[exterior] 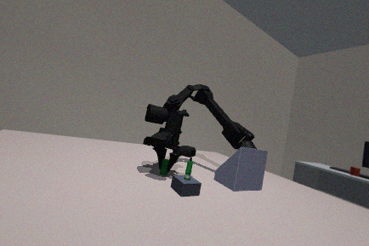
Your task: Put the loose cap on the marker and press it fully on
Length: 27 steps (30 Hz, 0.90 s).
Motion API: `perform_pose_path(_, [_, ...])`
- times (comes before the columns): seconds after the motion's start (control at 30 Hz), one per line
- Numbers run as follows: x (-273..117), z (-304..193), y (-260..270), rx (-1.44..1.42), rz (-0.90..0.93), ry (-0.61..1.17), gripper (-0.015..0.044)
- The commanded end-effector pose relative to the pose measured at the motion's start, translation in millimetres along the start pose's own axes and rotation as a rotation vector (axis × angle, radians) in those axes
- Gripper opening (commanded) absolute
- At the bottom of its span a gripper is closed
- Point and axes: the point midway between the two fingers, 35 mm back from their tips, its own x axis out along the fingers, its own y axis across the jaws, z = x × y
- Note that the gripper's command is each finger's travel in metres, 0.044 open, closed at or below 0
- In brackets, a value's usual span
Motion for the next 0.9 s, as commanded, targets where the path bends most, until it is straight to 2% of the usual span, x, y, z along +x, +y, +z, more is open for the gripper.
perform_pose_path(0.0, [-6,1,0,-0.004,-0.002,0.001,0.0000])
perform_pose_path(0.67, [-58,1,0,-0.005,-0.001,0.000,0.0000])
perform_pose_path(0.87, [-62,5,4,-0.005,0.001,-0.002,0.0000])
